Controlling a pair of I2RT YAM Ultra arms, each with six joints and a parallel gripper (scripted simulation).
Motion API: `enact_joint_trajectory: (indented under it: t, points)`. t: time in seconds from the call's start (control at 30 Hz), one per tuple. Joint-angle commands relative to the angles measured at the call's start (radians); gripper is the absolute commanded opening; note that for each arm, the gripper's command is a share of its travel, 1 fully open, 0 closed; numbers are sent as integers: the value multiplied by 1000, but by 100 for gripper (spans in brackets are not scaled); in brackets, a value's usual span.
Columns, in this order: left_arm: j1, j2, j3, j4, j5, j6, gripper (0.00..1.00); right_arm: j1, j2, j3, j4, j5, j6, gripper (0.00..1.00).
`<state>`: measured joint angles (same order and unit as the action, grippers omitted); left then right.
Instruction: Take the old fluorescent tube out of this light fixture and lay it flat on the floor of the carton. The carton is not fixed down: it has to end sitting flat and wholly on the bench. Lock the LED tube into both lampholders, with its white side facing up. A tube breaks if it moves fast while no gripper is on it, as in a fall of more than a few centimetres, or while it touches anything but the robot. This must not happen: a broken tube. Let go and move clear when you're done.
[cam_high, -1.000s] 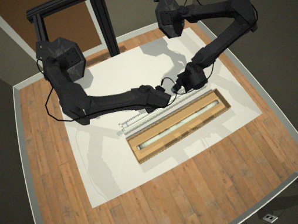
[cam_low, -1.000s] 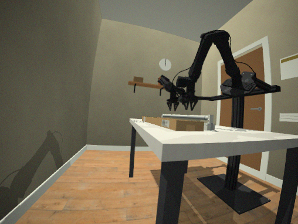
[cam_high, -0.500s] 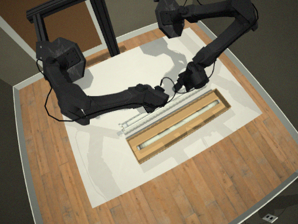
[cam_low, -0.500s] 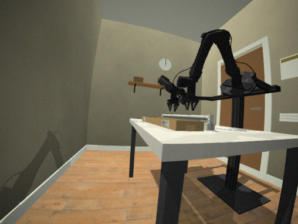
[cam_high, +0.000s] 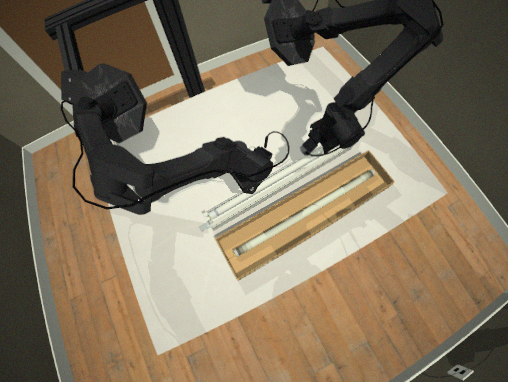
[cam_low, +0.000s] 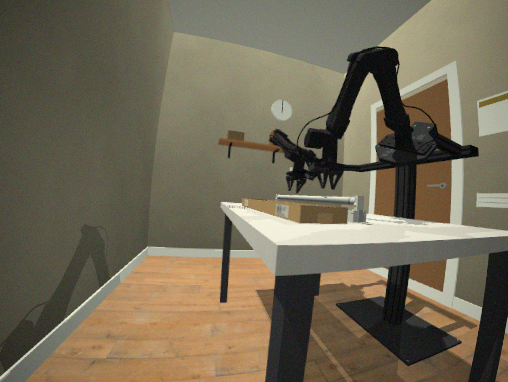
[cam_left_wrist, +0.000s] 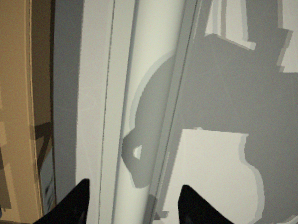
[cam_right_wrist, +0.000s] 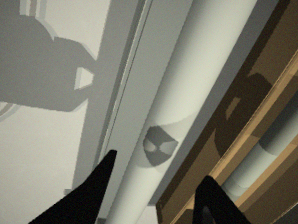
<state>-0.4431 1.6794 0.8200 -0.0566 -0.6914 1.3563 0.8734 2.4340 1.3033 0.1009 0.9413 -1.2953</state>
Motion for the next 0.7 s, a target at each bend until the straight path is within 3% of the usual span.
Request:
enact_joint_trajectory:
  t: [0.0,0.37,0.5,0.67]
  points:
    - [-17,-35,-22,16,27,27,49,30,-52,-66,183,10,-79,49]
    - [37,-85,-58,30,51,78,49,19,-86,-307,563,36,-251,49]
    - [31,-86,-51,29,51,75,49,-9,-34,-320,574,22,-262,49]
    - [35,-93,-48,8,44,58,49,13,-99,-308,574,19,-261,49]
